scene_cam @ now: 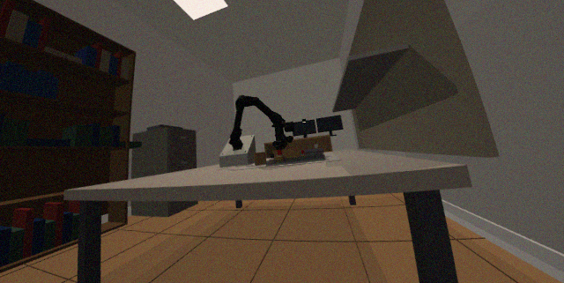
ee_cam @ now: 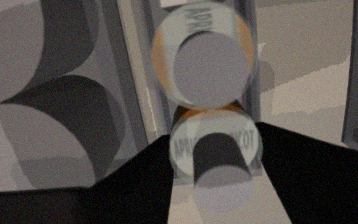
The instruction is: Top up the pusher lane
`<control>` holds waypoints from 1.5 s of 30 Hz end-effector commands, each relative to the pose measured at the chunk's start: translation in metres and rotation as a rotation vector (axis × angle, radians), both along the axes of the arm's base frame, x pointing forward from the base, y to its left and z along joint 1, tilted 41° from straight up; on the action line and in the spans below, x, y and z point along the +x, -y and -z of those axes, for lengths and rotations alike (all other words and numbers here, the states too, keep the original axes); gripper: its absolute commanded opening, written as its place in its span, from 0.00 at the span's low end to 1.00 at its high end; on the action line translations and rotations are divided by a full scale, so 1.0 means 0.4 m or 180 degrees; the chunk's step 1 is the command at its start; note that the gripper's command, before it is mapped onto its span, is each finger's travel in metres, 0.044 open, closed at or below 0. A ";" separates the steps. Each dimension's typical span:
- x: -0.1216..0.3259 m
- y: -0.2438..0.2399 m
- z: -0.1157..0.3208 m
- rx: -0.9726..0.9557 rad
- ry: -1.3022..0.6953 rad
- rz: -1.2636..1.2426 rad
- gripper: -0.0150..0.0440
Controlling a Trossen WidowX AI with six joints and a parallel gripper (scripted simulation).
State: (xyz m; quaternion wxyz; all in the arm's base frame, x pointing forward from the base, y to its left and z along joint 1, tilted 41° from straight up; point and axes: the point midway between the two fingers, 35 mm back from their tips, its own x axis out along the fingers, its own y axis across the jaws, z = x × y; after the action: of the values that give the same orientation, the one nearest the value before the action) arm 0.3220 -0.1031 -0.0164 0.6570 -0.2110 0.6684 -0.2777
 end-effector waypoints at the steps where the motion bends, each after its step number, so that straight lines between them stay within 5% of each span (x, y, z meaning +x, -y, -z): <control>1: 0.002 0.003 -0.002 -0.0019 0.0024 -0.0002 0.25; 45: -0.019 -0.001 0.001 -0.0019 0.0022 -0.0002 0.25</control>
State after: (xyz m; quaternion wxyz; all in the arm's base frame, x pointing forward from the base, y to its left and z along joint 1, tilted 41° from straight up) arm 0.3152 -0.1028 -0.0168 0.6590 -0.2117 0.6657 -0.2788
